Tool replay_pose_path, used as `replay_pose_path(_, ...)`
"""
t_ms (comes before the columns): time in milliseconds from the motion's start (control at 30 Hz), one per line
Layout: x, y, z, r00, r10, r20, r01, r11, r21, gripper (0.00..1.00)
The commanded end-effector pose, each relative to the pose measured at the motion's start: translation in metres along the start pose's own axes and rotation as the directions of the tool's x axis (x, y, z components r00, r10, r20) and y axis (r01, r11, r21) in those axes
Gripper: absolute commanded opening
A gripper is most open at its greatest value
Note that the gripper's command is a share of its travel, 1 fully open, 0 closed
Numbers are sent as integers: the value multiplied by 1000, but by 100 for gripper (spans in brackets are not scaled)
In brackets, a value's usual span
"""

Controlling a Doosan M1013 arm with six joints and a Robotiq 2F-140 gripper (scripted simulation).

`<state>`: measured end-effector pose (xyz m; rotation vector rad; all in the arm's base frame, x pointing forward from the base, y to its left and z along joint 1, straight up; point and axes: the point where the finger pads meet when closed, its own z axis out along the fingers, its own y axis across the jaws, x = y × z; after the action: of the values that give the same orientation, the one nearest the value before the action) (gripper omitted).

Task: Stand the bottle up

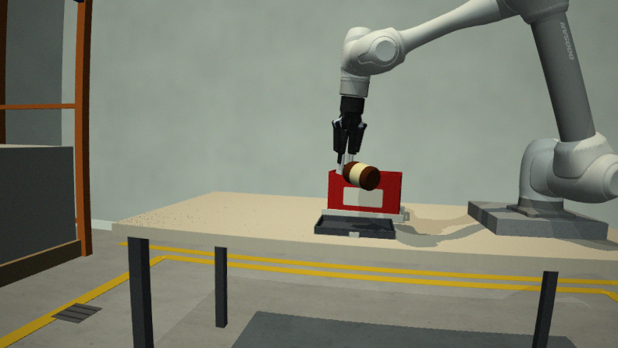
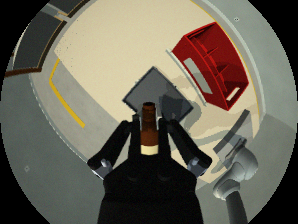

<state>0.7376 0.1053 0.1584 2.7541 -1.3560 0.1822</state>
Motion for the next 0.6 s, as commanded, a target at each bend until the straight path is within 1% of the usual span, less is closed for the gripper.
replay_pose_path(0,0,0,0,1000,0,-16,0,1000,1,10)
replay_pose_path(233,-1,-1,-1,999,-1,-38,1,1000,4,10)
replay_pose_path(567,-1,-1,-1,999,-1,-41,1,1000,4,10)
